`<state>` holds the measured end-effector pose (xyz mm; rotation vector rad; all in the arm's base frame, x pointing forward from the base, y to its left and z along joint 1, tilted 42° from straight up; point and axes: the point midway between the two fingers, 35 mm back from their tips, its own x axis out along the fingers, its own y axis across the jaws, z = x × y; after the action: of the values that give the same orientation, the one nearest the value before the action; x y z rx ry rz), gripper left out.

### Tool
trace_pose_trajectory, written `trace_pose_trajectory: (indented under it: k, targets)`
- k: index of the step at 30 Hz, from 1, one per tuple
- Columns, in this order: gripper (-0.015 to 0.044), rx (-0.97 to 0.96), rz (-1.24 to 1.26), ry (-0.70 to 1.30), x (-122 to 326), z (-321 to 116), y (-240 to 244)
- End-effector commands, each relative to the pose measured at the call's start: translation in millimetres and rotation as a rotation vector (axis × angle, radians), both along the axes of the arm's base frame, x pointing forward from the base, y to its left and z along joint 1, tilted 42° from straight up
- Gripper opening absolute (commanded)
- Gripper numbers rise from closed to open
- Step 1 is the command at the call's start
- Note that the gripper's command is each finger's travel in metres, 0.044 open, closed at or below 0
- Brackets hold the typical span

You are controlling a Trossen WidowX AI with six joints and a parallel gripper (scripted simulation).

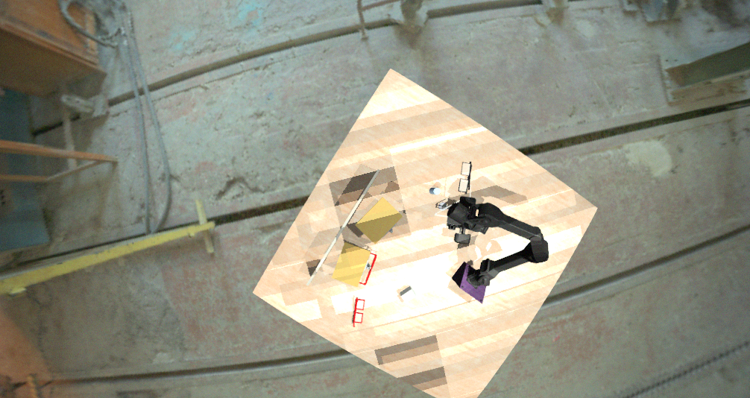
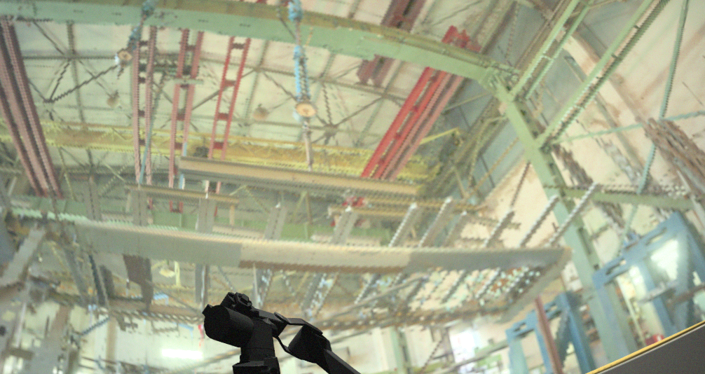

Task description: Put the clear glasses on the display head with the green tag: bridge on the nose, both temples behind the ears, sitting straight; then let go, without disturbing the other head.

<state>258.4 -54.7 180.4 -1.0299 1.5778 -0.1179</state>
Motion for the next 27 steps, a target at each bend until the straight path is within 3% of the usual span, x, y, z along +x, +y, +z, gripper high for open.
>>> trace_pose_trajectory:
  k: [1,14,27]
  targets:
    - [0.0,-0.002,-0.006,-0.012,1,0,-4]
    - [0.0,-0.005,-0.006,-0.014,5,-39,-39]
    - [0.0,-0.006,-0.006,-0.013,-3,-44,-39]
